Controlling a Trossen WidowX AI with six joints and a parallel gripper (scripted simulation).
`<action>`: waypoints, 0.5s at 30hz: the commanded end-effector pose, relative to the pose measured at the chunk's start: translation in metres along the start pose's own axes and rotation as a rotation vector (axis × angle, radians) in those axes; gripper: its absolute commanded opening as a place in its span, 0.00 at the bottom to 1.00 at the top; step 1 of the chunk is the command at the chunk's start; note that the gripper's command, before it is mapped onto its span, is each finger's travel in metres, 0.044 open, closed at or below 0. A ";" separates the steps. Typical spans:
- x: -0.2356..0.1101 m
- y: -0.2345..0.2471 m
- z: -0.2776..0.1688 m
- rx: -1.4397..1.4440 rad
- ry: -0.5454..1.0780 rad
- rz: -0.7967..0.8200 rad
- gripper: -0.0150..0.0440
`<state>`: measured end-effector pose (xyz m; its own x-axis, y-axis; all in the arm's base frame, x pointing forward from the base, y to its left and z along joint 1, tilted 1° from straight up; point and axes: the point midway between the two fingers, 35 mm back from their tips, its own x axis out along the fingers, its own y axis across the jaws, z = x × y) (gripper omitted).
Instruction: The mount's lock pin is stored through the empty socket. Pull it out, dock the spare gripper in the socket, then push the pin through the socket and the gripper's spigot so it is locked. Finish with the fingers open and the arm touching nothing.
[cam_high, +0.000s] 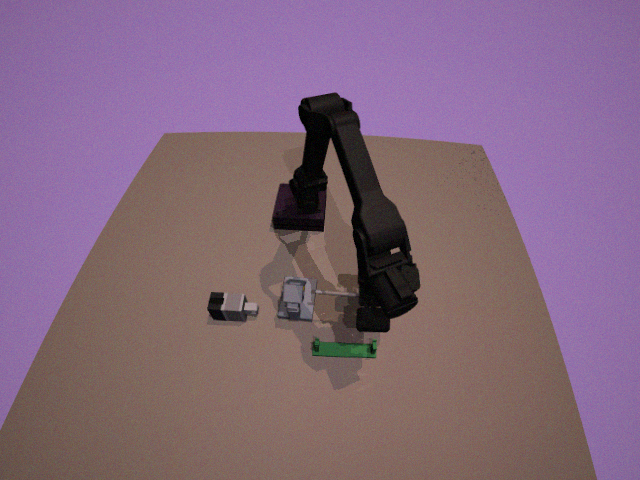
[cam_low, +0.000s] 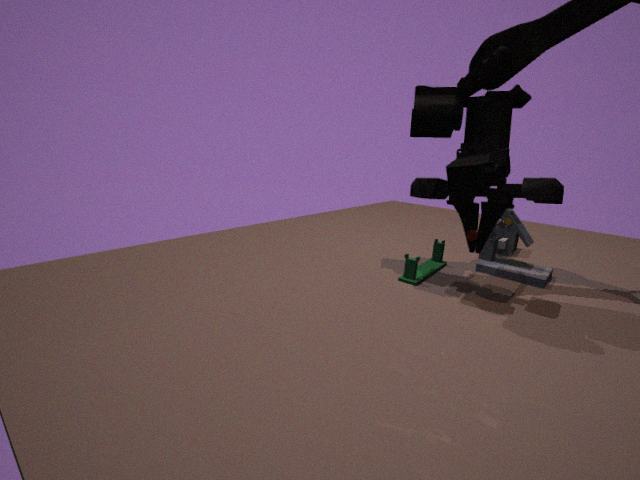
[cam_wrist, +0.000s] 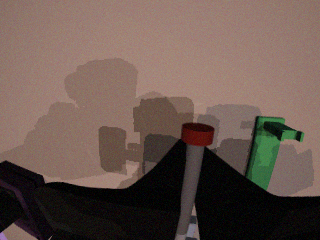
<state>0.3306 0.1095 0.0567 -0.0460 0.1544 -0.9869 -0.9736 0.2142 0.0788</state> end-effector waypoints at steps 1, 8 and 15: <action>-0.008 0.000 0.002 0.000 -0.003 -0.005 0.25; -0.019 0.004 0.001 0.002 0.005 0.011 0.25; -0.013 0.005 0.000 0.003 0.009 0.018 0.25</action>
<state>0.3264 0.1084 0.0700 -0.0670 0.1489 -0.9866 -0.9717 0.2148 0.0985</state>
